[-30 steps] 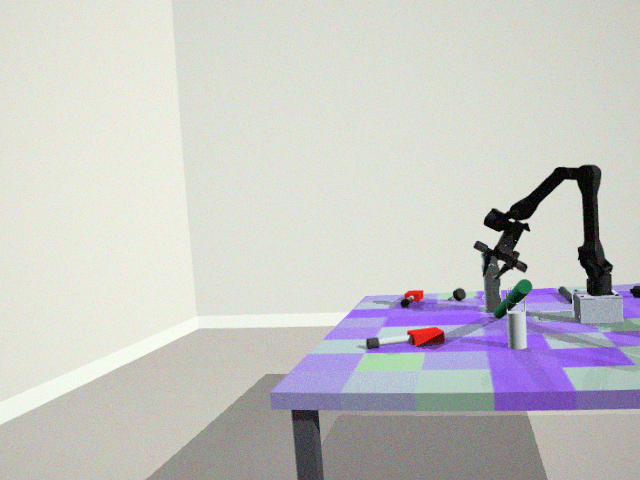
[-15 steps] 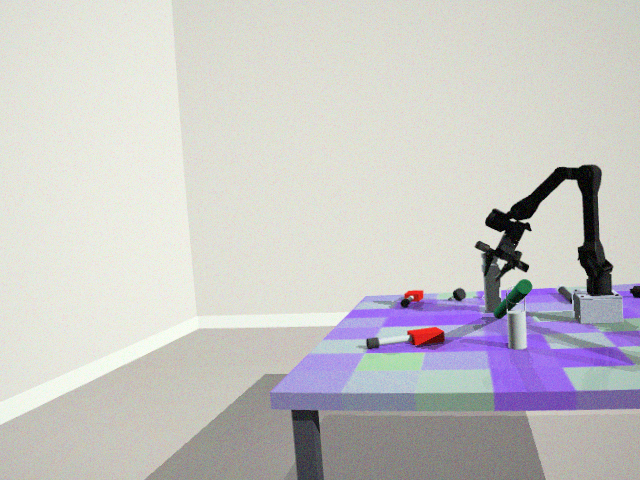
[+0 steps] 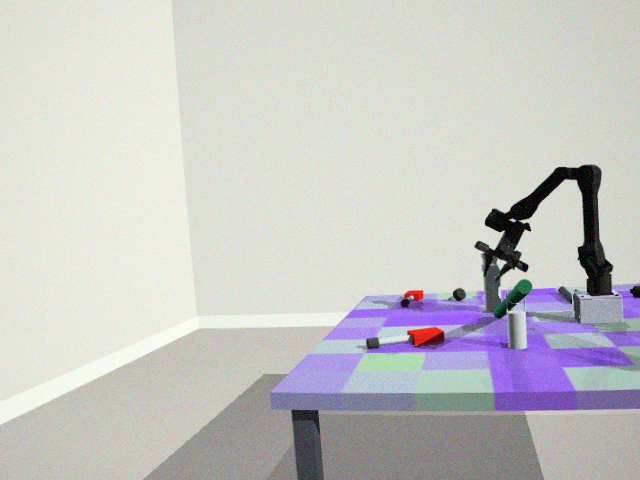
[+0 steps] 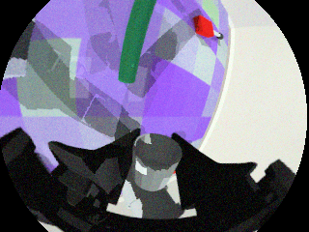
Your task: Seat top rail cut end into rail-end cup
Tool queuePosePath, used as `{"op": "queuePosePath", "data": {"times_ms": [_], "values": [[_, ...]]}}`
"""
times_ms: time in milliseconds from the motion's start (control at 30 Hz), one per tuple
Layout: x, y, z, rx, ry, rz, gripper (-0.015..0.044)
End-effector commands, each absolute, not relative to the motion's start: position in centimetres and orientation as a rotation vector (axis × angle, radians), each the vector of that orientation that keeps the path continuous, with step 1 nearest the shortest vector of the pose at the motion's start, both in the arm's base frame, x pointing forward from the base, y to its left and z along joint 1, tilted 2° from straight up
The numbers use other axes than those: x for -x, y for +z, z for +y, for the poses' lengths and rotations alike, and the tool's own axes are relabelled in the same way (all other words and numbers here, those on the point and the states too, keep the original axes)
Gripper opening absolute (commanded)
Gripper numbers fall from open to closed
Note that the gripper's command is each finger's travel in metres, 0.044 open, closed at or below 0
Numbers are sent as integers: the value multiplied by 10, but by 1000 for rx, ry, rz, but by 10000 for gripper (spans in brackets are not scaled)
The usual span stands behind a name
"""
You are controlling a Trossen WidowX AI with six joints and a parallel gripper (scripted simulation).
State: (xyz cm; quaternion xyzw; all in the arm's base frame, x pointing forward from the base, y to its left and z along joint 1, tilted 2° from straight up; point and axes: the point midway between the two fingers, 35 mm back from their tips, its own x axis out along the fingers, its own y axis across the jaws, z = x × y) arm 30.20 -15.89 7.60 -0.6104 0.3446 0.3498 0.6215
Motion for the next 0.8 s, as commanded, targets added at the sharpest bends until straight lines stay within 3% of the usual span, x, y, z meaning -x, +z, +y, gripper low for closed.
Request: {"op": "queuePosePath", "data": {"times_ms": [0, 67, 633, 767], "values": [[-302, 76, -159, 1403, 805, 791, 0], [-302, 76, -159, 1403, 805, 791, 0], [-303, 96, -140, 1404, 807, 790, 440], [-302, 111, -125, 1404, 808, 789, 440]]}}
